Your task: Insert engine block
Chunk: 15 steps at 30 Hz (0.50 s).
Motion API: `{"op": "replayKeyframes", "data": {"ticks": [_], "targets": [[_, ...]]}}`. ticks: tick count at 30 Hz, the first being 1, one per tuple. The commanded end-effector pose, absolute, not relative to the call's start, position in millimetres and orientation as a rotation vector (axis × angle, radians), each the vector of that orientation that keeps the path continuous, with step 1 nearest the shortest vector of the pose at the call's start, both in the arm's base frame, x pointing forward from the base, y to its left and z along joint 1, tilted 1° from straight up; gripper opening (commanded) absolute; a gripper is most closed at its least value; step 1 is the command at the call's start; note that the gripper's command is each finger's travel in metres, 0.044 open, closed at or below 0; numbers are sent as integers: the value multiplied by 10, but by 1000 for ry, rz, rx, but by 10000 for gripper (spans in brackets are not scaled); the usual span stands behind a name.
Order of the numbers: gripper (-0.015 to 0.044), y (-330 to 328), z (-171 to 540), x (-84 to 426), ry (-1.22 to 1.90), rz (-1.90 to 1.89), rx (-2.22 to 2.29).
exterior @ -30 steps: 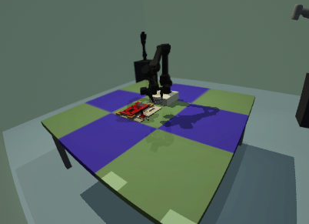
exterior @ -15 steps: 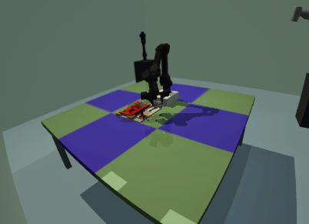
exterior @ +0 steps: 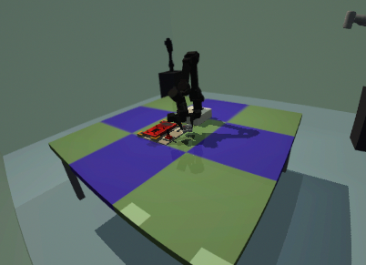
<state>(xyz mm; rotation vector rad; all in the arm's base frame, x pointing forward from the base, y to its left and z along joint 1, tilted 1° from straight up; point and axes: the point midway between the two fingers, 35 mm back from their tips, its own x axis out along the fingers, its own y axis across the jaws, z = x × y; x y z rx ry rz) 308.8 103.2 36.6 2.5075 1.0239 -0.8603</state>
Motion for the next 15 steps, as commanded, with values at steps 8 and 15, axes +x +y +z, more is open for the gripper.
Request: {"op": "replayKeyframes", "data": {"ticks": [8,15], "targets": [[0,1032,164,3075,1031,-870,2509],[0,1030,46,3078,1031,-870,2509]]}}
